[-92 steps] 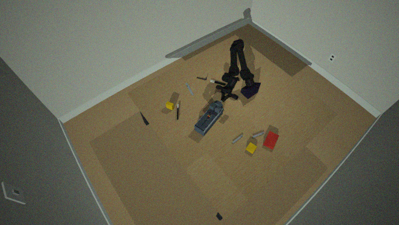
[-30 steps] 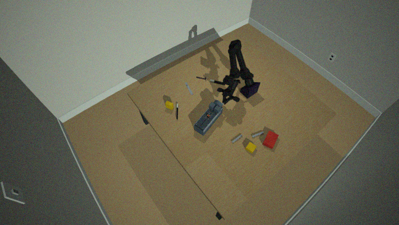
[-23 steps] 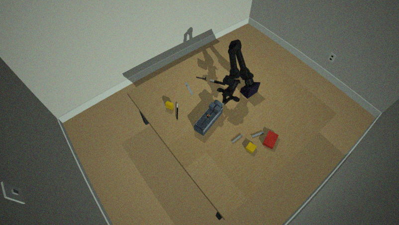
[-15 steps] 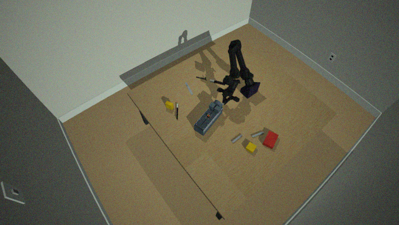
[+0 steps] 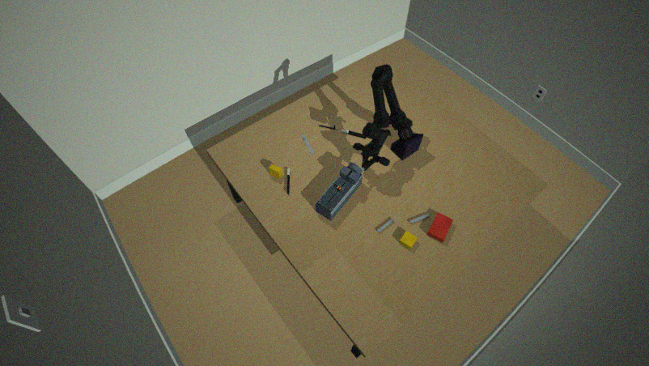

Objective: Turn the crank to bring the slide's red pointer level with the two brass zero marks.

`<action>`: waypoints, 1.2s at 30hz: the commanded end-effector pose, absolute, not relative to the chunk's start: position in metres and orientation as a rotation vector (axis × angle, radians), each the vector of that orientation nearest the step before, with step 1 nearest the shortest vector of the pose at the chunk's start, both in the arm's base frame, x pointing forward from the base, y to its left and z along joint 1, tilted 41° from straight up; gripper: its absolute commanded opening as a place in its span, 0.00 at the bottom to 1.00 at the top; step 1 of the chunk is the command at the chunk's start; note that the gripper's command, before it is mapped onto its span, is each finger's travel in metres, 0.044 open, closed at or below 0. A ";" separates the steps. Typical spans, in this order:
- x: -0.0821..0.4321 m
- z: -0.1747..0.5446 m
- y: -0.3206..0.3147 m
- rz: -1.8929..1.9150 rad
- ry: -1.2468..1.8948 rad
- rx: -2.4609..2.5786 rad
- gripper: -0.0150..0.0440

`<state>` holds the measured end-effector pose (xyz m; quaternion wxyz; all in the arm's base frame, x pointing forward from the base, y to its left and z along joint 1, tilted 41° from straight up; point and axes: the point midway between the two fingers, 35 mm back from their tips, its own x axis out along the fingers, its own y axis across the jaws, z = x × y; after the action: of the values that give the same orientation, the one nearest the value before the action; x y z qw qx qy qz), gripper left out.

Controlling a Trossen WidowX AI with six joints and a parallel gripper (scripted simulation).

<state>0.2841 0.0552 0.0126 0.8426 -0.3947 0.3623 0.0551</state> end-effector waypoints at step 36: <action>0.284 0.014 0.057 0.116 0.766 -0.833 1.00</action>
<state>0.2840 0.0556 0.0124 0.8423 -0.3949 0.3626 0.0560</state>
